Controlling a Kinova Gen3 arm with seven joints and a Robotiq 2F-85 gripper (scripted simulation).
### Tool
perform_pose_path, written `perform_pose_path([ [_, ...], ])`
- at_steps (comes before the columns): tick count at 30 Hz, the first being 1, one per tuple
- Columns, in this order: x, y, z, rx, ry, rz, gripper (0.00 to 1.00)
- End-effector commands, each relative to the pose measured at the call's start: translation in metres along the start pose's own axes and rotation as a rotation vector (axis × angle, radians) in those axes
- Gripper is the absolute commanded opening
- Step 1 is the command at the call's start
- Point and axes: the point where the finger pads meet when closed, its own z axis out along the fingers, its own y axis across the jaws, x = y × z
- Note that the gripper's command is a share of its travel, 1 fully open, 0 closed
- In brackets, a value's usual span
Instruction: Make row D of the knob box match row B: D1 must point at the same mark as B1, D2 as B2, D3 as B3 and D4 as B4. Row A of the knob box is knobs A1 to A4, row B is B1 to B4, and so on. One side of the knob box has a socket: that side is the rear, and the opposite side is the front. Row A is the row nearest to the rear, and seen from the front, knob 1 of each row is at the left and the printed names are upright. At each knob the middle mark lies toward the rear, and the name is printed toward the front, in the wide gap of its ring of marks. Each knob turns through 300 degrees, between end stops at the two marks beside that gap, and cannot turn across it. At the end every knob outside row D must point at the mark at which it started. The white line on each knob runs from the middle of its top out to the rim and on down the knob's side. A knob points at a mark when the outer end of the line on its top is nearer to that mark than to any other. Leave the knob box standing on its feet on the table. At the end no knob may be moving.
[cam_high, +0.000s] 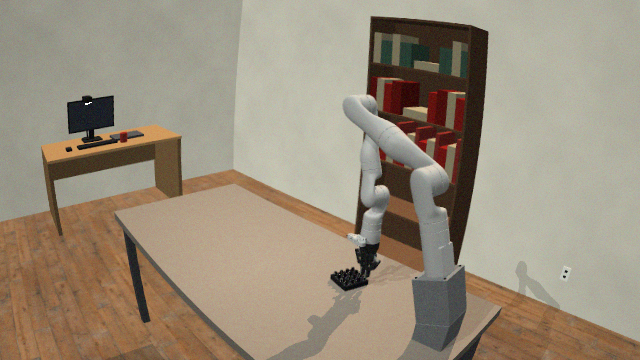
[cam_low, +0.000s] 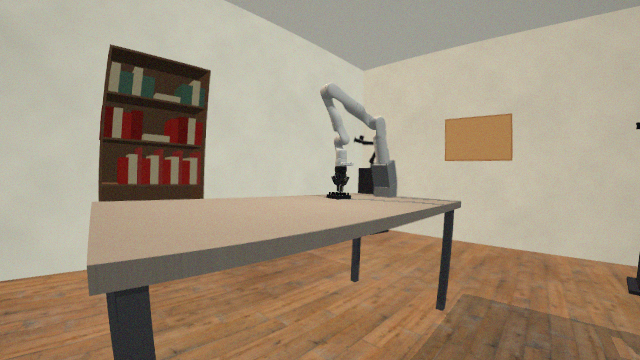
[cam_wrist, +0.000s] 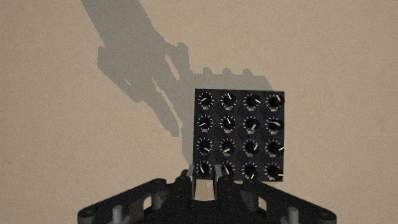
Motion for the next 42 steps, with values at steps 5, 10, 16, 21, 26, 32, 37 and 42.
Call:
perform_pose_path([
  [5, -0.0015, 0.0011, 0.0074, -0.003, -0.003, -0.003, 0.19],
  [10, -0.0015, -0.0001, 0.0085, -0.001, -0.003, -0.003, 0.19],
  [16, -0.0015, 0.0000, 0.0091, -0.001, -0.003, -0.003, 0.19],
  [21, -0.0015, 0.0004, 0.0089, -0.002, -0.003, -0.003, 0.19],
  [26, -0.0015, 0.0004, 0.0089, -0.002, -0.003, -0.003, 0.19],
  [32, -0.0015, 0.0004, 0.0089, -0.002, -0.003, -0.003, 0.19],
  [37, -0.0015, 0.0004, 0.0089, -0.002, -0.003, -0.003, 0.19],
  [42, -0.0015, 0.0004, 0.0089, -0.002, -0.003, -0.003, 0.19],
])
